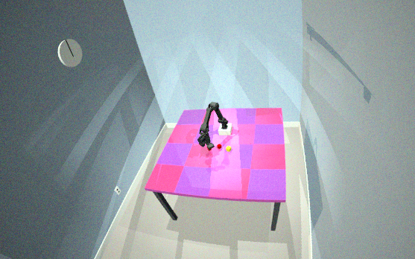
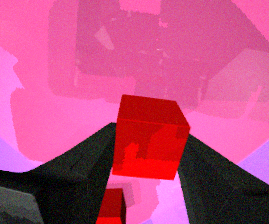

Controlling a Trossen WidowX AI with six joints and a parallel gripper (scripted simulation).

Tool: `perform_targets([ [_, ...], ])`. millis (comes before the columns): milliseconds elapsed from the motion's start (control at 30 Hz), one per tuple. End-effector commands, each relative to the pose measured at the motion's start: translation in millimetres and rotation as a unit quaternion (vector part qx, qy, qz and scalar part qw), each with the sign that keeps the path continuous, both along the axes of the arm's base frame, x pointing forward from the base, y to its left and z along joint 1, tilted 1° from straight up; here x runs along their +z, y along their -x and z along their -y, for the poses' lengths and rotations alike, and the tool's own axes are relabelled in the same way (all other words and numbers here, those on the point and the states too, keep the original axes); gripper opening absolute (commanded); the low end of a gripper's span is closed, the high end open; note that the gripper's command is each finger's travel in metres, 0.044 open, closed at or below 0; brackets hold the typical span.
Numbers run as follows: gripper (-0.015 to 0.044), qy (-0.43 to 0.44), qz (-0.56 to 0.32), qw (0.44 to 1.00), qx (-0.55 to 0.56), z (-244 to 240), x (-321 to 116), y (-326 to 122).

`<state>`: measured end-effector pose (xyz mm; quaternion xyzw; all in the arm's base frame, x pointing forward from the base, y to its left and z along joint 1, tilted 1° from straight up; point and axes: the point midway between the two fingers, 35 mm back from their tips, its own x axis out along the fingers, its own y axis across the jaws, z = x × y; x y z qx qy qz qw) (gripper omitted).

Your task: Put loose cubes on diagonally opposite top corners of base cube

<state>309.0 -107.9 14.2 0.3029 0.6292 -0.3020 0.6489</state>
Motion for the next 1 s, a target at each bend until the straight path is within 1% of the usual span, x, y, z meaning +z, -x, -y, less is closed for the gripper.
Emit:
perform_targets([
  [0,0.0105,0.003,0.004,1.0,0.0,2,12,-3],
  [967,0.0105,-0.004,-0.003,1.0,-0.013,2,84,3],
])
